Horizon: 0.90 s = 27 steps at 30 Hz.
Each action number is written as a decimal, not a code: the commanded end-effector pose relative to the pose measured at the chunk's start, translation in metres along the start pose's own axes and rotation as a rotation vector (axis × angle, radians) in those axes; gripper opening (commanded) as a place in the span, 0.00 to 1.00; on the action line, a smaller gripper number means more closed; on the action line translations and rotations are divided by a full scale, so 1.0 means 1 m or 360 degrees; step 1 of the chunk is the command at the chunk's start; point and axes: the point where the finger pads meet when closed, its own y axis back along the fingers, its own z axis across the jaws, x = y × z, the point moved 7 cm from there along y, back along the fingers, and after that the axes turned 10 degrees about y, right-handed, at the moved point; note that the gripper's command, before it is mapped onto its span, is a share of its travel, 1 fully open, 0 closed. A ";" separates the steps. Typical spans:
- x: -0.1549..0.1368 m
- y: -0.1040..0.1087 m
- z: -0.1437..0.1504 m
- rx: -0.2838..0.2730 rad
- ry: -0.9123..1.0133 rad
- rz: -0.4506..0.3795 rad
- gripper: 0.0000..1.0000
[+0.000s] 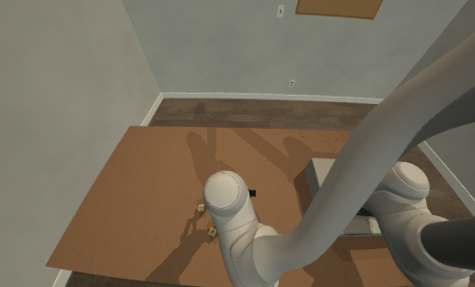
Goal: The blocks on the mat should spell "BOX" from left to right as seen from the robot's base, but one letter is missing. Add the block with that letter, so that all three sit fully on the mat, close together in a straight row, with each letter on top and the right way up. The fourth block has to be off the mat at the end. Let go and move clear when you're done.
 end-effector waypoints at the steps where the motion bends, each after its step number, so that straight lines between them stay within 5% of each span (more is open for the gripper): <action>1: 0.003 0.000 0.000 0.0005 0.0016 0.0006 1.00; 11: -0.001 0.001 -0.001 0.0000 -0.0008 -0.0006 1.00; 27: -0.084 0.104 -0.091 -0.0009 -0.0562 -0.0512 1.00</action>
